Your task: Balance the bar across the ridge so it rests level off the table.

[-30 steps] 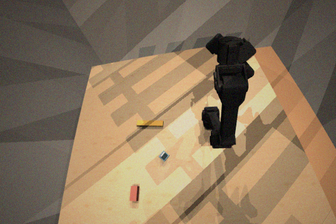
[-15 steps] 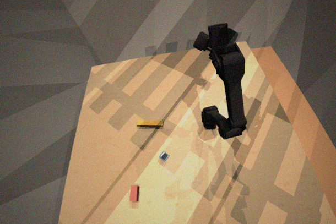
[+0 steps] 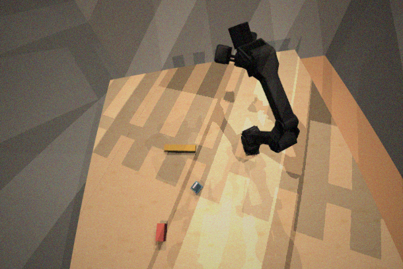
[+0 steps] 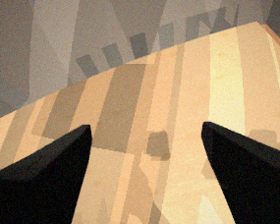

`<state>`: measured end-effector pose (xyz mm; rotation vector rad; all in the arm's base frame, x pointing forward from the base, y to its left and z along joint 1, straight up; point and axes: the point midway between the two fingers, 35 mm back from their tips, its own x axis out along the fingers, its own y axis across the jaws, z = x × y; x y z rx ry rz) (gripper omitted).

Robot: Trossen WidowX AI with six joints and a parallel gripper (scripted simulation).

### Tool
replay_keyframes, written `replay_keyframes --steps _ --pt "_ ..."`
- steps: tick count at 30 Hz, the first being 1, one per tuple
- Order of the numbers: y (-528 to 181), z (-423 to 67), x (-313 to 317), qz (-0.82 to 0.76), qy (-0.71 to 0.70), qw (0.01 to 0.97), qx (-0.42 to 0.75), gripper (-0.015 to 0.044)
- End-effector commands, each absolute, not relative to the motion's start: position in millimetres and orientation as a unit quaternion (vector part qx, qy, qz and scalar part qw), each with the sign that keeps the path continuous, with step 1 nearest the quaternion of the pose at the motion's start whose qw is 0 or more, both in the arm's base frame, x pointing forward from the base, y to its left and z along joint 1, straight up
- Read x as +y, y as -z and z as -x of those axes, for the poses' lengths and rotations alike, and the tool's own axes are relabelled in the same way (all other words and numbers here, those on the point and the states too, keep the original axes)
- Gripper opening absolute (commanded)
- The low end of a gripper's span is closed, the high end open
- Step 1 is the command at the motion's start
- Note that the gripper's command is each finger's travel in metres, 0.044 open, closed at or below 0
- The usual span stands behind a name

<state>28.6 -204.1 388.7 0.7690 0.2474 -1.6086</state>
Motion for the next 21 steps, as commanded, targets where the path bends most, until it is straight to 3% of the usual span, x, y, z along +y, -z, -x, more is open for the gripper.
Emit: replay_keyframes --steps 1,21 --pt "-377 -49 -215 -0.333 0.673 0.643 0.149 0.0315" --pt "-320 -145 -226 -0.312 0.547 0.714 0.305 0.0315"
